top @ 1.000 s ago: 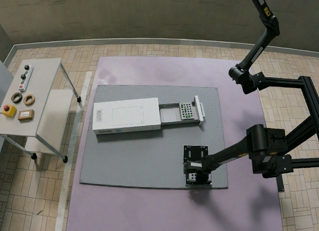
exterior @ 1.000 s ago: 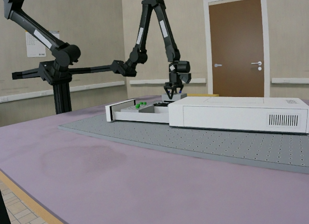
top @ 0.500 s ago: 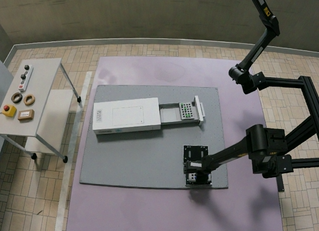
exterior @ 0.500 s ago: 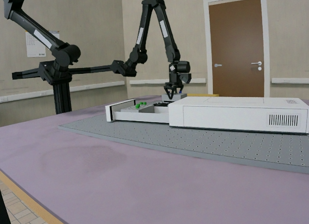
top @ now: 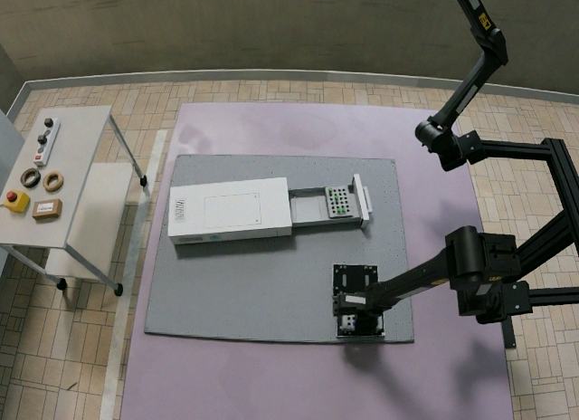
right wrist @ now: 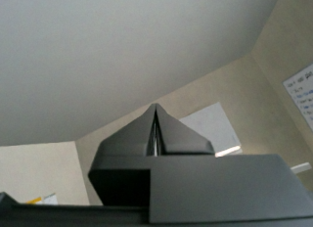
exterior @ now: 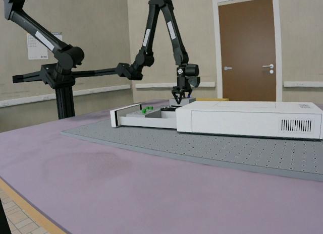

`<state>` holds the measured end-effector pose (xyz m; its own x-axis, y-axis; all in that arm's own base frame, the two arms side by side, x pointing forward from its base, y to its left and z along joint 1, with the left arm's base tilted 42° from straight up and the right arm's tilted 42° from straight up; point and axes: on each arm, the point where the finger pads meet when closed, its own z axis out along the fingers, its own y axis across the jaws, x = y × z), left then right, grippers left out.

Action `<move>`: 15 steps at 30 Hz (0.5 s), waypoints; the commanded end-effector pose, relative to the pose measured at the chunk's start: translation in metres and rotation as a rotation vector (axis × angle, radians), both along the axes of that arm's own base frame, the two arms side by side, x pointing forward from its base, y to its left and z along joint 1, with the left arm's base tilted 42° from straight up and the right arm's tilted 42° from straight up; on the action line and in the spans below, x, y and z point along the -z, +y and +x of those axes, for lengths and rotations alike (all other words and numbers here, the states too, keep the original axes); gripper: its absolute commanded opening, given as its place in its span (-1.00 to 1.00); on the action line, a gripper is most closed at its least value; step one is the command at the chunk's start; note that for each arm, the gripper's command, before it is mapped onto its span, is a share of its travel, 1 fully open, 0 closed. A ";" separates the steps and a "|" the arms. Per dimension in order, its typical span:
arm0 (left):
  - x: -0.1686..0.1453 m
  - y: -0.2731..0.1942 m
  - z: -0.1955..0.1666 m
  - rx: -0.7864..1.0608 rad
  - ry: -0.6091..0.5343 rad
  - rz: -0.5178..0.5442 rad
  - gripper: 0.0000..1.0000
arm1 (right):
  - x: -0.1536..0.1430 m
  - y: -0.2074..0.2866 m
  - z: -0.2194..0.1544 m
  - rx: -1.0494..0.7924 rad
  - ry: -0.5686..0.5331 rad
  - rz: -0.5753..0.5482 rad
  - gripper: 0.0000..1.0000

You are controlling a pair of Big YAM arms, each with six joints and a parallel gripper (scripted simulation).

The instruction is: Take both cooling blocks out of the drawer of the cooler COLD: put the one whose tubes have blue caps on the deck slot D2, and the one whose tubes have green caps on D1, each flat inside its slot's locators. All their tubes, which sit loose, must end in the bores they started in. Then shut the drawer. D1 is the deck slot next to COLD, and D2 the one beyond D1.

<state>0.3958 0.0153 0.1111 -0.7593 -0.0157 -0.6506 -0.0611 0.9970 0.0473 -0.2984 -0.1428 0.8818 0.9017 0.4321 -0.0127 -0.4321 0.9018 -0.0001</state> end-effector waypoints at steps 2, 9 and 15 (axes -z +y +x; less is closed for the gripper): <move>-0.026 0.002 0.018 0.005 -0.072 0.006 -1.00 | -0.001 -0.006 -0.010 0.001 -0.016 0.007 -1.00; -0.031 0.001 0.019 0.006 -0.086 0.006 -1.00 | -0.001 -0.006 -0.010 0.001 -0.016 0.007 -1.00; -0.031 0.002 0.019 0.005 -0.086 0.006 -1.00 | -0.001 -0.006 -0.010 0.001 -0.016 0.007 -1.00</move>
